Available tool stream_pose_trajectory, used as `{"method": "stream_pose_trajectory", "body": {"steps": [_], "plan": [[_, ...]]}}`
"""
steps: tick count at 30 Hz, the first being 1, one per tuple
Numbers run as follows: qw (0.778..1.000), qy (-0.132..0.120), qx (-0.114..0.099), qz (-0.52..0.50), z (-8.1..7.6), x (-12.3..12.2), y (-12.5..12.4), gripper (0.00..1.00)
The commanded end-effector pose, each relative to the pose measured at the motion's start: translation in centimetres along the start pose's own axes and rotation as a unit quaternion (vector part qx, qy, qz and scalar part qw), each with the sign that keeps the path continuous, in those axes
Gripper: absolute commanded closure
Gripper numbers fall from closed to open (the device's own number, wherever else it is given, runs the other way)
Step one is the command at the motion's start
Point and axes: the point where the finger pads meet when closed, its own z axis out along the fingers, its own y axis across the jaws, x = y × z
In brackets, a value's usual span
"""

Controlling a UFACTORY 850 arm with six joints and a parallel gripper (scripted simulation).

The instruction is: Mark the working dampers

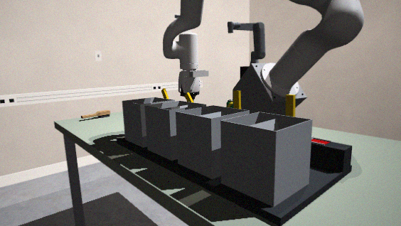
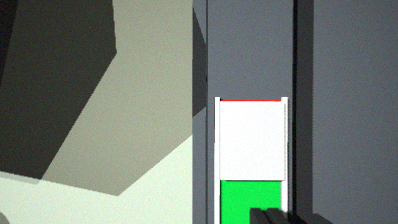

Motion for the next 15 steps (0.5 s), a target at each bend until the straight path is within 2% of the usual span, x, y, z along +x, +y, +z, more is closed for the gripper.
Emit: {"method": "stream_pose_trajectory", "body": {"steps": [1, 13, 14, 15], "plan": [[1.000, 0.000, 0.000, 0.000, -0.49, -0.05, 0.06, 1.00], [1.000, 0.000, 0.000, 0.000, -0.50, -0.05, 0.06, 1.00], [1.000, 0.000, 0.000, 0.000, -0.50, -0.05, 0.06, 0.00], [1.000, 0.000, 0.000, 0.000, -0.51, -0.05, 0.06, 0.00]]}}
